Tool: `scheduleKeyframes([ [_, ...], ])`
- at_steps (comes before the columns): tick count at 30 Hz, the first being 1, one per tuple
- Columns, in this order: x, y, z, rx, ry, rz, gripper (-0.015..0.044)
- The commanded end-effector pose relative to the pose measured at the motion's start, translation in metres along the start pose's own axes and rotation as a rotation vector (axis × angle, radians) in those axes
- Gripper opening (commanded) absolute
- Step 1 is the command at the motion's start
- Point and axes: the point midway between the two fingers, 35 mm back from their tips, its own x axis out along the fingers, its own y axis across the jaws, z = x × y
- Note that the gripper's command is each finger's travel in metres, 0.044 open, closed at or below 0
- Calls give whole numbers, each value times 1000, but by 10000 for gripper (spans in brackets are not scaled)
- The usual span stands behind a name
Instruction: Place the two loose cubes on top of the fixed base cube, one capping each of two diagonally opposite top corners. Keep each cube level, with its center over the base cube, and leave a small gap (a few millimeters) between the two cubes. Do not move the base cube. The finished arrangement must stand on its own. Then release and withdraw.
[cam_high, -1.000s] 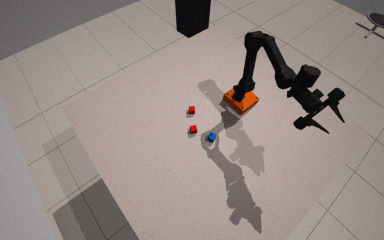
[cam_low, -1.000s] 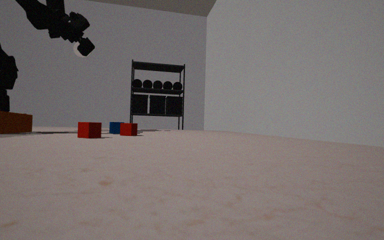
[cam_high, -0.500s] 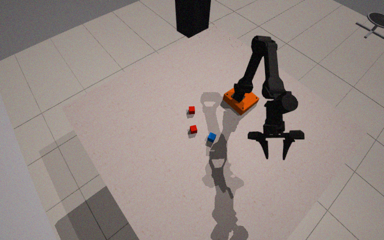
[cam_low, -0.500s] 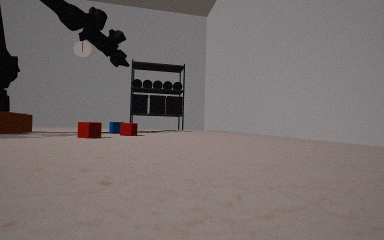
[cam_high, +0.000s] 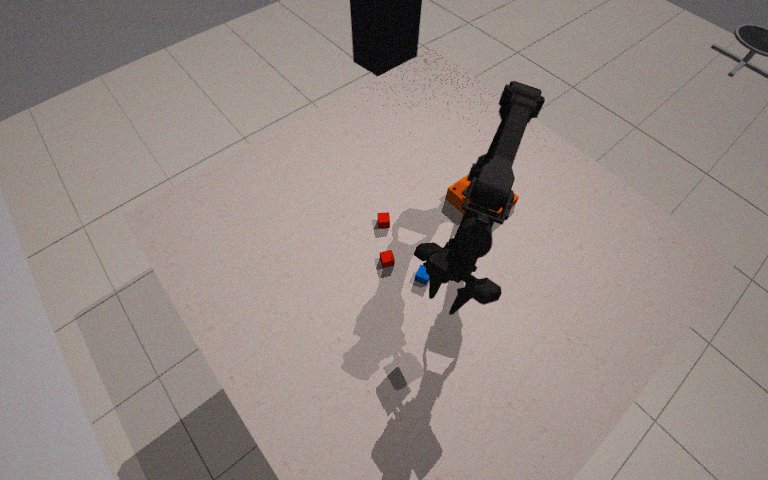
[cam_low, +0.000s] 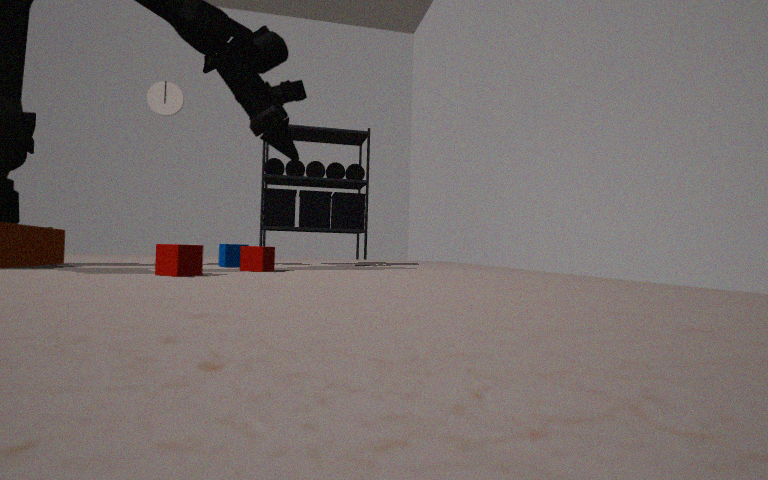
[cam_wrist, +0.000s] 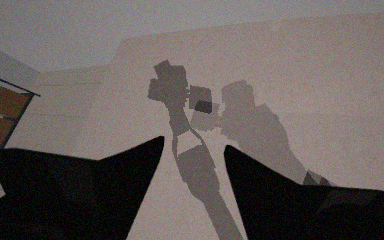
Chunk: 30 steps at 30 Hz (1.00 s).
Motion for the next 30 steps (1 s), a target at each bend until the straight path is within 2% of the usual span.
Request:
scheduleKeyframes([
  [1, 11, -49, 1, 41, 100, -123, 265],
  [9, 6, -143, -3, 162, 304, -323, 265],
  [17, -20, -221, -21, 313, 531, -448, 265],
  [25, -22, -227, -24, 328, 552, -455, 265],
  [30, 9, -240, -45, 328, 552, -455, 265],
])
